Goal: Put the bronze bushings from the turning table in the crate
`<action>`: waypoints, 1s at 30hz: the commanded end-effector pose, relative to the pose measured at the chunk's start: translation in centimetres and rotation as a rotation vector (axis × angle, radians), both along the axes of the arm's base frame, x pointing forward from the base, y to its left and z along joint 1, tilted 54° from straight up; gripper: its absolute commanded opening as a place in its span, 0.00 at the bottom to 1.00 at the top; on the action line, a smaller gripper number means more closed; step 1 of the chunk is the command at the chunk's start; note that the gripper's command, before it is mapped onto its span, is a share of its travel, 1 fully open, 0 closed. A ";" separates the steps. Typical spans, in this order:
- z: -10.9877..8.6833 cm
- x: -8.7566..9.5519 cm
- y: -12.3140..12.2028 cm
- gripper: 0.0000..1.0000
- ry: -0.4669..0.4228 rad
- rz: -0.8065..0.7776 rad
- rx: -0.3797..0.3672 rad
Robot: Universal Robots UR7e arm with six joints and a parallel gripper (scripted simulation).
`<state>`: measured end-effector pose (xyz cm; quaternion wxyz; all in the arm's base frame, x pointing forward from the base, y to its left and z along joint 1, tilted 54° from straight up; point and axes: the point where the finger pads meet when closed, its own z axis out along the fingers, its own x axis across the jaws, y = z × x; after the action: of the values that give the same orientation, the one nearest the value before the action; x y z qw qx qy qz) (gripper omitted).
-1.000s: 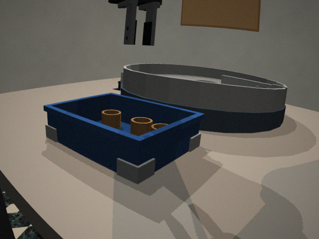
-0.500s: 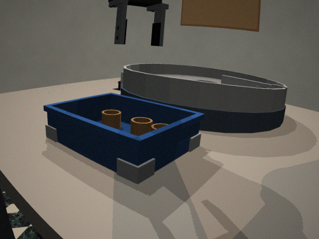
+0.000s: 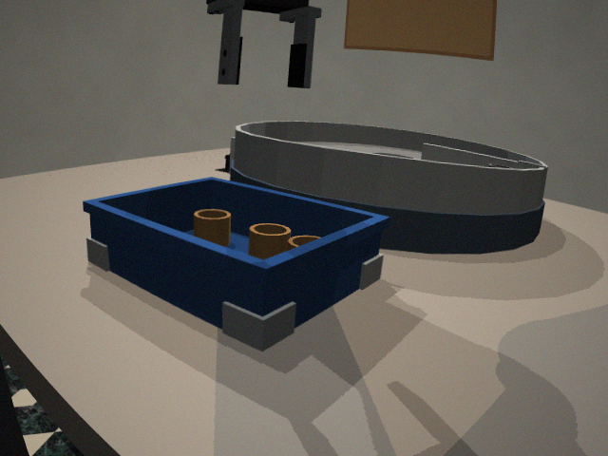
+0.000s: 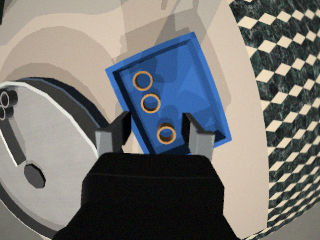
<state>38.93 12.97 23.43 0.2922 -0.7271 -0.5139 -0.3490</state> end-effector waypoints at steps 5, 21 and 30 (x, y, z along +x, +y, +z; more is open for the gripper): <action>0.7 0.0 -0.8 1.00 -0.092 0.070 -0.023; 1.6 0.0 -1.8 1.00 -0.212 0.161 -0.055; 2.2 0.0 -2.5 1.00 -0.303 0.231 -0.078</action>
<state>38.96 10.62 25.55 0.2235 -0.6224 -0.6379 -0.3946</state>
